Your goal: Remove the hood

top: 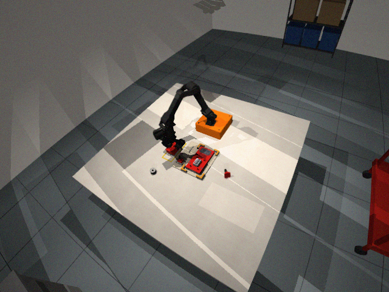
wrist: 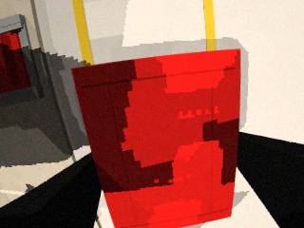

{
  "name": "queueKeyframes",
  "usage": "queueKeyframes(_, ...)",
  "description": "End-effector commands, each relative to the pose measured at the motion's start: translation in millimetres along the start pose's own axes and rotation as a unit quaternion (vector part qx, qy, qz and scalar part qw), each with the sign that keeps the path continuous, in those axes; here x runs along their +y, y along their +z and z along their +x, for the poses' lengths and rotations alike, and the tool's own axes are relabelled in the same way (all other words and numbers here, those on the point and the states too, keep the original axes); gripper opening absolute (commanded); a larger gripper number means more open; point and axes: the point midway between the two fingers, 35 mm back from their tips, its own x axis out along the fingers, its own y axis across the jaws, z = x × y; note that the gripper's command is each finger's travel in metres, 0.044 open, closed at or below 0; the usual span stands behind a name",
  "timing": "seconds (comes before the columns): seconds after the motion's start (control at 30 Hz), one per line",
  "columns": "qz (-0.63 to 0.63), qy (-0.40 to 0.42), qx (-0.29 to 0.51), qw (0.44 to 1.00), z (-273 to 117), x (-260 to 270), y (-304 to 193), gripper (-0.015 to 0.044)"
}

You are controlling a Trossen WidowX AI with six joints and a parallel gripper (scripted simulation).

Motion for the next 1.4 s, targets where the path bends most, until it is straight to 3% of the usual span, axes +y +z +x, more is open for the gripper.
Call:
queueKeyframes(0.0, -0.001, -0.001, 0.001, 1.0, 2.0, -0.6, -0.2, 0.0)
queueKeyframes(1.03, -0.001, -0.001, 0.001, 1.0, 17.3, -0.5, -0.4, 0.0)
queueKeyframes(1.37, 0.0, 0.0, 0.0, 1.0, 15.8, 0.0, -0.1, 0.0262)
